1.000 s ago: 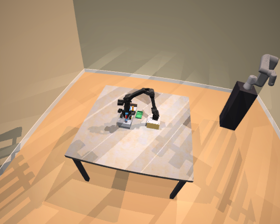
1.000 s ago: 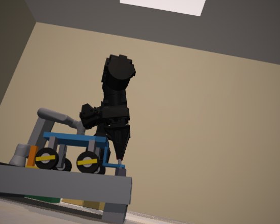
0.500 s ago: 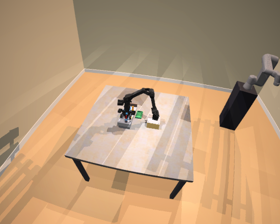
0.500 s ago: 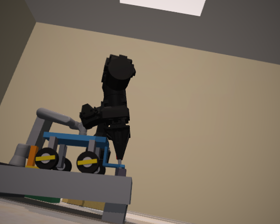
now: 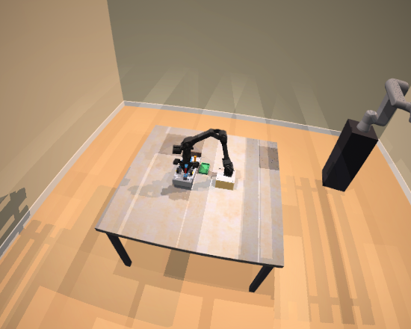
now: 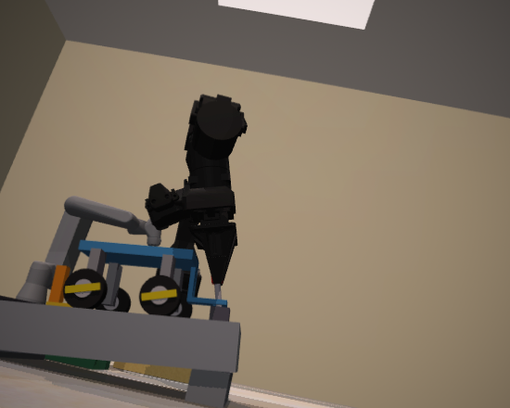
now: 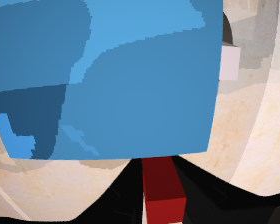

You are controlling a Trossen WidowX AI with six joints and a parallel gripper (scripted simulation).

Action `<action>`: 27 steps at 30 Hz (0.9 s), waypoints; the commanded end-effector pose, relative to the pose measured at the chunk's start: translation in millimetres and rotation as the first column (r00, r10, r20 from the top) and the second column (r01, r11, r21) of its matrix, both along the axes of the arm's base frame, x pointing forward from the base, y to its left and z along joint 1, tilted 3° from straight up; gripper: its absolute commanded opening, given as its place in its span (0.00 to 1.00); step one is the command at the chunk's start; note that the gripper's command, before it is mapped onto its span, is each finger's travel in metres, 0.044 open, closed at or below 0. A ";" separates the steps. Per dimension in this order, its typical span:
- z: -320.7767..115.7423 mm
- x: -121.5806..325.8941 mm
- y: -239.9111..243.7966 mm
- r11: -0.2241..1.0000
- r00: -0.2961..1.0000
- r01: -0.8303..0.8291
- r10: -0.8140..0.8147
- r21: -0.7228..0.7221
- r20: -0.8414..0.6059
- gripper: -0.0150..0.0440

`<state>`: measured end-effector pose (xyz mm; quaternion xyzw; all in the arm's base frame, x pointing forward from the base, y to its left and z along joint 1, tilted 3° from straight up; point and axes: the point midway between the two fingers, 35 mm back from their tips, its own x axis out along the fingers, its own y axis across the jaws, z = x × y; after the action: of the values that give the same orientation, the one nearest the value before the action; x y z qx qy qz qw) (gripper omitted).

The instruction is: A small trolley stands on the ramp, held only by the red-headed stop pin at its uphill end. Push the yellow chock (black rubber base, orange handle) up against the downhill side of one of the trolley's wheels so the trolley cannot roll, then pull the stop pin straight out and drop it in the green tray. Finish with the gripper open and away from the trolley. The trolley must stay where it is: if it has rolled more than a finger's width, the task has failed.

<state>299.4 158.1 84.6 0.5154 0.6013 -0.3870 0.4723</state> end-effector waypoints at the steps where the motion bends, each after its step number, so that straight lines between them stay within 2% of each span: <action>1: 5.3 0.2 -0.1 1.000 1.000 0.002 -0.002 0.004 0.003 0.25; 27: 20.8 0.3 -3.4 1.000 1.000 0.002 -0.002 0.003 0.003 0.25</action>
<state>299.3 153.6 100.7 0.5166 0.5982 -0.3908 0.4718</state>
